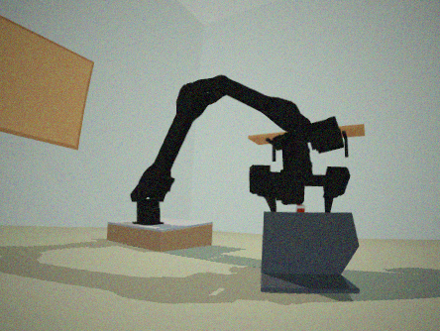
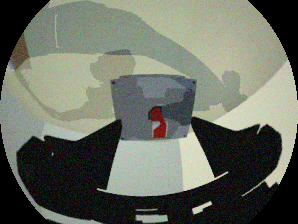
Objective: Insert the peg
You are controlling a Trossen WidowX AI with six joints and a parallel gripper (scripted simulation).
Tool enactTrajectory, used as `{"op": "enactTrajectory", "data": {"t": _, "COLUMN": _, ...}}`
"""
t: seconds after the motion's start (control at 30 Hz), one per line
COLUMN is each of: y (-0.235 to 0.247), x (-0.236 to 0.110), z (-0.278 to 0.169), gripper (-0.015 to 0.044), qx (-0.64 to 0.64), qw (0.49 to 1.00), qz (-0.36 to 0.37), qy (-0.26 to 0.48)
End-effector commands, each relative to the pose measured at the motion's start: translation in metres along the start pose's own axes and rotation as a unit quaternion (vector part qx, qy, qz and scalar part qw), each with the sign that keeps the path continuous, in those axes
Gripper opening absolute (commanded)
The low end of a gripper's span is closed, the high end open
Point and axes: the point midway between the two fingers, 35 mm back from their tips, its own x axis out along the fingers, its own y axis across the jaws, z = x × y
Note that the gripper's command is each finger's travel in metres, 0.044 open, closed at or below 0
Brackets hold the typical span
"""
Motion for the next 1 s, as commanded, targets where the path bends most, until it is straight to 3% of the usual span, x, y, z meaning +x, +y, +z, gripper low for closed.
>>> {"op": "enactTrajectory", "data": {"t": 0.0, "y": -0.002, "x": -0.013, "z": -0.003, "gripper": 0.044, "qx": 0.005, "qw": 1.0, "qz": -0.004, "qy": 0.003}}
{"op": "enactTrajectory", "data": {"t": 0.97, "y": -0.003, "x": -0.077, "z": 0.006, "gripper": 0.044, "qx": 0.001, "qw": 1.0, "qz": -0.004, "qy": 0.0}}
